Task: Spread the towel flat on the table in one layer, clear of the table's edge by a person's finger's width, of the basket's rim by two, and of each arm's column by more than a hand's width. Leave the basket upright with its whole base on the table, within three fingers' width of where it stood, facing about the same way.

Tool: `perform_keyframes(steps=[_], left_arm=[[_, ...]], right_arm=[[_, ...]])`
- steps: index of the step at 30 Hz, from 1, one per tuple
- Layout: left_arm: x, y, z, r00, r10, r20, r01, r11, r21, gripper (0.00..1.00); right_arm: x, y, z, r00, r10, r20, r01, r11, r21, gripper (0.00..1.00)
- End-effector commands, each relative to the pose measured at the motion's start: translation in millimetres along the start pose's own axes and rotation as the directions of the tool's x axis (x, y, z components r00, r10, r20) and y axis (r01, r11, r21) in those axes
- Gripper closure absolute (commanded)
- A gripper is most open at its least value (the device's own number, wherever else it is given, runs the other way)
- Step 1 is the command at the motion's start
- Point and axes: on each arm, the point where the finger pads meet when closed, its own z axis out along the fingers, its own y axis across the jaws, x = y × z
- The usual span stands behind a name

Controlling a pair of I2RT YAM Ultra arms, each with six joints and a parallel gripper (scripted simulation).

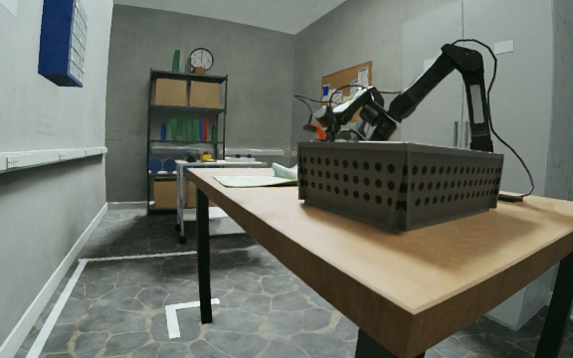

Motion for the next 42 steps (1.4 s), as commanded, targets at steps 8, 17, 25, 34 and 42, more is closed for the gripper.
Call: perform_keyframes(steps=[8, 17, 25, 34, 42], left_arm=[[-53.1, 54.6, -63.3, 0.994, -0.101, 0.028, 0.103, 0.992, -0.079, 1.0], [-74.7, 96.3, -91.5, 0.984, -0.179, 0.0, 0.178, 0.975, -0.133, 1.0], [-124.7, 166.4, -158.5, 0.956, -0.294, 0.02, 0.291, 0.931, -0.219, 1.0], [-159.4, 214.4, -204.3, 0.927, -0.318, 0.198, 0.363, 0.892, -0.269, 1.0], [-191.5, 257.0, -254.9, 0.852, -0.261, 0.454, 0.425, 0.851, -0.307, 1.0]], right_arm=[[-80.7, 14.5, -21.1, 0.999, -0.038, -0.016, 0.037, 0.999, -0.025, 1.0], [-143.4, 24.0, -37.1, 0.998, -0.053, -0.015, 0.053, 0.998, -0.038, 1.0], [-247.7, 39.8, -64.1, 0.997, -0.073, -0.012, 0.072, 0.996, -0.052, 1.0], [-319.5, 50.8, -82.9, 0.986, -0.074, 0.15, 0.084, 0.995, -0.061, 1.0], [-387.0, 58.9, -108.3, 0.886, -0.053, 0.46, 0.093, 0.994, -0.063, 1.0]])
